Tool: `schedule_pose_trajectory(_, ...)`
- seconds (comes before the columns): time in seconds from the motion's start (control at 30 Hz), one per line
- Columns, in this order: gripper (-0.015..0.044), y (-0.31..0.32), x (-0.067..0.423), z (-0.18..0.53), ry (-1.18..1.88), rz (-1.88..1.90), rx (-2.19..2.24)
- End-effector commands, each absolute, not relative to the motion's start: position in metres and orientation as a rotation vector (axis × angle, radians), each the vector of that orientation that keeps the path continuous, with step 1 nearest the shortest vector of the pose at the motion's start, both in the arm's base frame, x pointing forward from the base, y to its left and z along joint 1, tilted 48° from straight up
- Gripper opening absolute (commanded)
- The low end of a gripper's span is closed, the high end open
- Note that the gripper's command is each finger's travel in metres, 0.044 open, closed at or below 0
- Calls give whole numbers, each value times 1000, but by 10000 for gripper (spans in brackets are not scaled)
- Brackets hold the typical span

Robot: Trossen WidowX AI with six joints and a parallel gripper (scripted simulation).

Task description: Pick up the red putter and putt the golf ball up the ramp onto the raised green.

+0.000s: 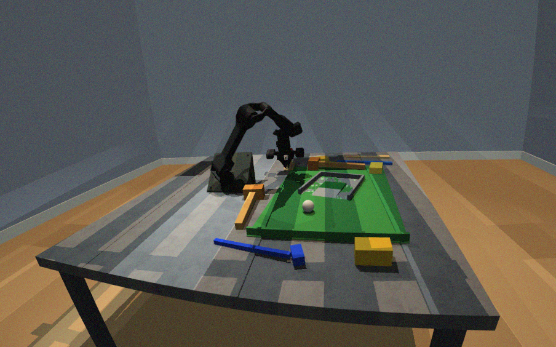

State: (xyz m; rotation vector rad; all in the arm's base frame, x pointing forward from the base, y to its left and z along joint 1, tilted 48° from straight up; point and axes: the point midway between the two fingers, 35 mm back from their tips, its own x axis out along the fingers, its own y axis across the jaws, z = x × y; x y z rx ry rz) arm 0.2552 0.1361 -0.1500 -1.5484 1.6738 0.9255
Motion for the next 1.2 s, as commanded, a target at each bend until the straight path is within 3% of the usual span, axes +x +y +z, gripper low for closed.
schedule_pose_trajectory(0.0, 0, 137, 256, -149, 1671, 925, -1549)
schedule_pose_trajectory(0.67, 0, 209, 262, -83, 1673, 929, -1546)
schedule_pose_trajectory(1.17, 0, 172, 287, -27, 1681, 657, -1410)
